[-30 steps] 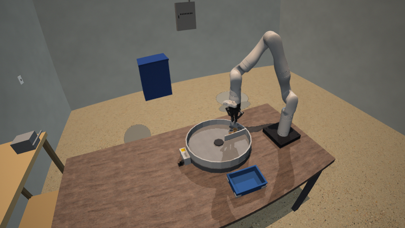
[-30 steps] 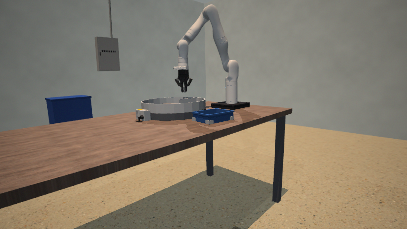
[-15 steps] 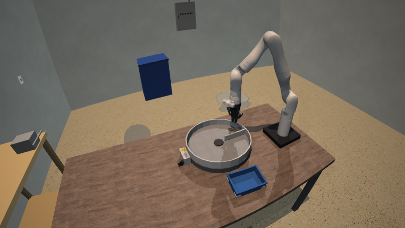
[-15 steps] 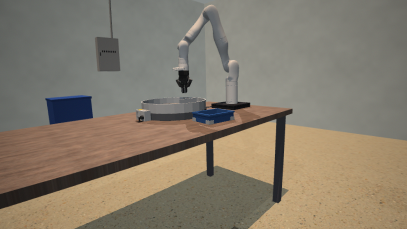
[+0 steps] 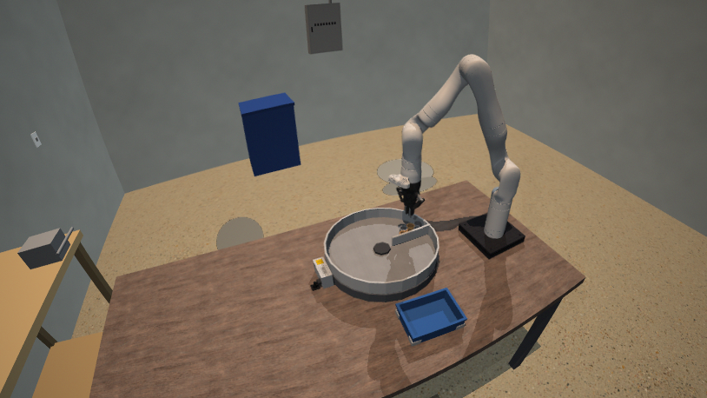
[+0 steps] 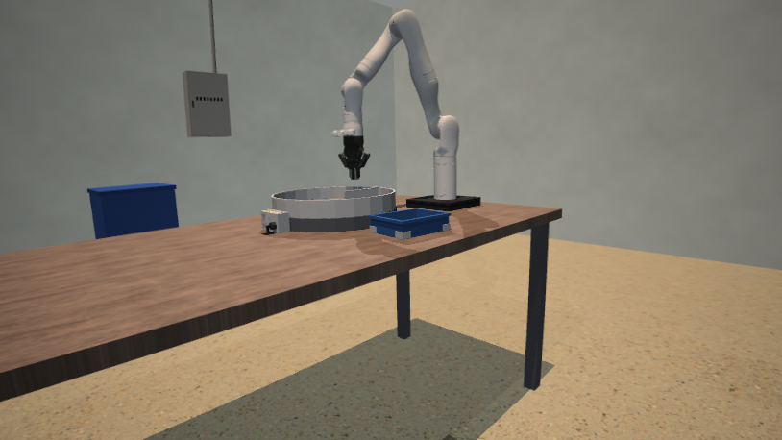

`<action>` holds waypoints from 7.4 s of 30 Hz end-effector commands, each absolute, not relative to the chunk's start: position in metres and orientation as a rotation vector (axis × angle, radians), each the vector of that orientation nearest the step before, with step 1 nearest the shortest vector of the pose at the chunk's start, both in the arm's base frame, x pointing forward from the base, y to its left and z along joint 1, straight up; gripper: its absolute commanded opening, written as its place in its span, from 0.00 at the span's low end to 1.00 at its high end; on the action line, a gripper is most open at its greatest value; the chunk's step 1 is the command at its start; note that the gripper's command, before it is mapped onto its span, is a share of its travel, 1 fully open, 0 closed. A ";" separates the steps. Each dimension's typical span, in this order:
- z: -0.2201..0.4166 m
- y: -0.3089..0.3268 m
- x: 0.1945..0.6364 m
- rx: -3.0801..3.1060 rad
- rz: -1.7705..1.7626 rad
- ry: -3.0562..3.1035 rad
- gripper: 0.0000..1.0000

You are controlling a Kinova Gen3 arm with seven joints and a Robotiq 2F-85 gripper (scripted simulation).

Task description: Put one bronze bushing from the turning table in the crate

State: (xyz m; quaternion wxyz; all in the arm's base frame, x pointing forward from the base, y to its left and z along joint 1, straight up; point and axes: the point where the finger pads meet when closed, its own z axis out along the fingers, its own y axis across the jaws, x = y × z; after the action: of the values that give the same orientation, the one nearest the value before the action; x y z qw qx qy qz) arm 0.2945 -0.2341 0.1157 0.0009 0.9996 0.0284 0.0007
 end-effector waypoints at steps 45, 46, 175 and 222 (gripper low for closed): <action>0.116 -0.234 0.295 3.138 0.004 0.089 0.14; 0.116 -0.234 0.295 3.138 0.004 0.089 0.14; 0.054 -0.235 0.296 3.136 0.006 0.091 0.00; 0.054 -0.238 0.296 3.138 0.004 0.092 0.00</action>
State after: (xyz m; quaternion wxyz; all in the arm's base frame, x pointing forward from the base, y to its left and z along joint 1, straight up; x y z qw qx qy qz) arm 0.2952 -0.2360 0.0541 0.0008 0.9995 0.0305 0.0005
